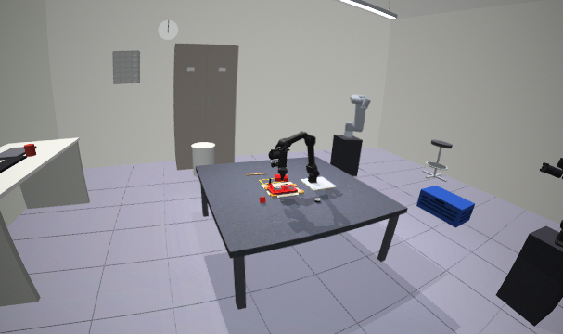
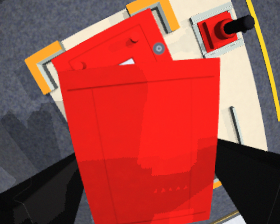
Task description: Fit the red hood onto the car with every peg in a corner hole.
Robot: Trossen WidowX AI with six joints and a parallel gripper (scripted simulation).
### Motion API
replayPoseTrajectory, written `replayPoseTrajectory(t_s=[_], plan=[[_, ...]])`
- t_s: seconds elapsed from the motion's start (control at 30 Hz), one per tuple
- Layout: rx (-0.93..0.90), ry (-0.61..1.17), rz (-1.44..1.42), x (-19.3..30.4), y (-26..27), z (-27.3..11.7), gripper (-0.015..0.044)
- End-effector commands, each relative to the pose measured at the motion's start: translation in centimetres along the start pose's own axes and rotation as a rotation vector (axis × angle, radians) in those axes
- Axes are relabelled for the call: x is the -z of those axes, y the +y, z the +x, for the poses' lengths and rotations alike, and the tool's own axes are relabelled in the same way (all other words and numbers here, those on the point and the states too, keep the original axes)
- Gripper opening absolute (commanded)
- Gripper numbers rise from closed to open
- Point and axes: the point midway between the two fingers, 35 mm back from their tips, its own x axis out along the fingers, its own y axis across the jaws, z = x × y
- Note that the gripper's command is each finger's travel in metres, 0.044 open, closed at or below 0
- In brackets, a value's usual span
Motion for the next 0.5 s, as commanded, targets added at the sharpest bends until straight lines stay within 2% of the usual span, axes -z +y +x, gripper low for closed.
replayPoseTrajectory(t_s=[0.0,0.33,0.47], plan=[[-0.001,-0.006,-0.094,-0.7,0.2,-0.2,0.0],[-0.001,-0.006,-0.362,-2.2,1.0,-0.1,0.0],[-0.001,-0.006,-0.379,-2.3,1.0,-0.1,0.0]])
